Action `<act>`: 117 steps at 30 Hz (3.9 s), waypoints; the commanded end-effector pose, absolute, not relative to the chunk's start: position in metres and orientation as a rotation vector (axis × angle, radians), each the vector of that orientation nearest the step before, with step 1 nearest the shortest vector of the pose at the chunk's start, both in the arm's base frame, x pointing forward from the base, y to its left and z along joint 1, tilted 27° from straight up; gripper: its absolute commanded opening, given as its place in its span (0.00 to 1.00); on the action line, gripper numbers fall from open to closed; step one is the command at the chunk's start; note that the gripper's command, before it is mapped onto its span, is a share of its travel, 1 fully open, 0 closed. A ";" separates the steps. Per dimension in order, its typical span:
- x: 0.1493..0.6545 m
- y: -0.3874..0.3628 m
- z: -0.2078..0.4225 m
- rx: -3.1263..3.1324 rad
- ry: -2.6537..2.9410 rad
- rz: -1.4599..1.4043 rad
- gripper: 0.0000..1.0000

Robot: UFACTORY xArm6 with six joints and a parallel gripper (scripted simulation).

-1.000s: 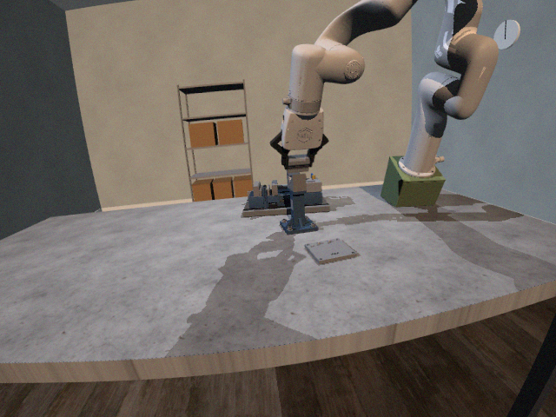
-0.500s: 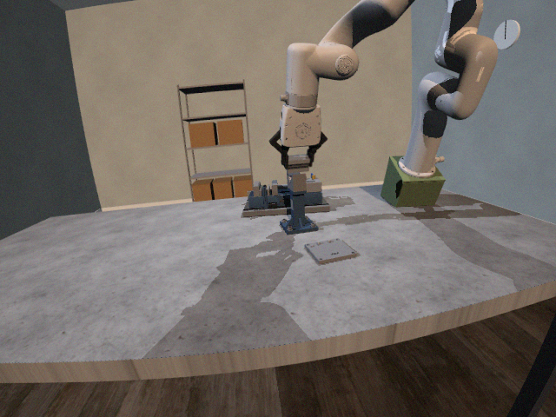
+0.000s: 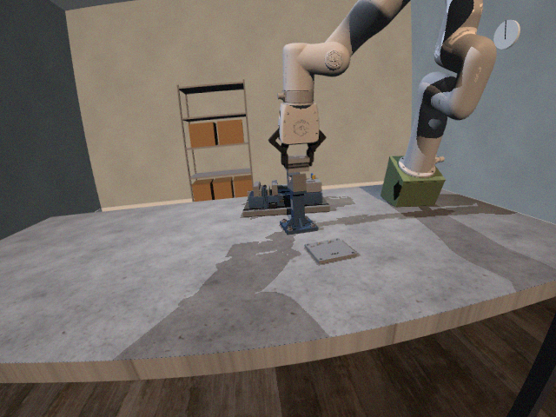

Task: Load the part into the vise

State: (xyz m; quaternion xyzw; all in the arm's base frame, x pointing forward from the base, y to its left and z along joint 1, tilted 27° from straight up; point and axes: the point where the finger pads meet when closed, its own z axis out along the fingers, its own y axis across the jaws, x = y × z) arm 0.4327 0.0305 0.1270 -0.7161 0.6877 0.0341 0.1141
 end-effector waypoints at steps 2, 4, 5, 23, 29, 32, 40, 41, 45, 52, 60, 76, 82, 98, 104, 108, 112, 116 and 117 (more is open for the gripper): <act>0.434 0.029 0.128 -2.071 1.981 0.156 0.00; 0.434 0.029 0.128 -2.062 1.970 0.176 0.00; 0.434 0.029 0.128 -2.057 1.964 0.185 0.00; 0.434 0.028 0.128 -1.997 1.893 0.301 0.00; 0.434 0.028 0.127 -1.988 1.882 0.318 0.00; 0.434 0.027 0.127 -1.983 1.876 0.327 0.00; 0.434 0.027 0.127 -1.976 1.868 0.338 0.00; 0.434 0.027 0.127 -1.976 1.868 0.338 0.00; 0.434 0.027 0.127 -1.976 1.868 0.339 0.00; 0.434 0.027 0.127 -1.976 1.868 0.339 0.00; 0.434 0.027 0.127 -1.976 1.868 0.339 0.00; 0.434 0.027 0.127 -1.969 1.859 0.352 0.00; 0.433 0.027 0.127 -1.963 1.852 0.363 0.00; 0.433 0.026 0.126 -1.921 1.804 0.432 0.00; 0.433 0.026 0.126 -1.891 1.769 0.480 0.00; 0.433 0.025 0.125 -1.866 1.741 0.518 0.00; 0.433 0.025 0.125 -1.847 1.719 0.547 0.00; 0.433 0.025 0.125 -1.826 1.695 0.576 0.00; 0.433 0.024 0.125 -1.819 1.687 0.586 0.00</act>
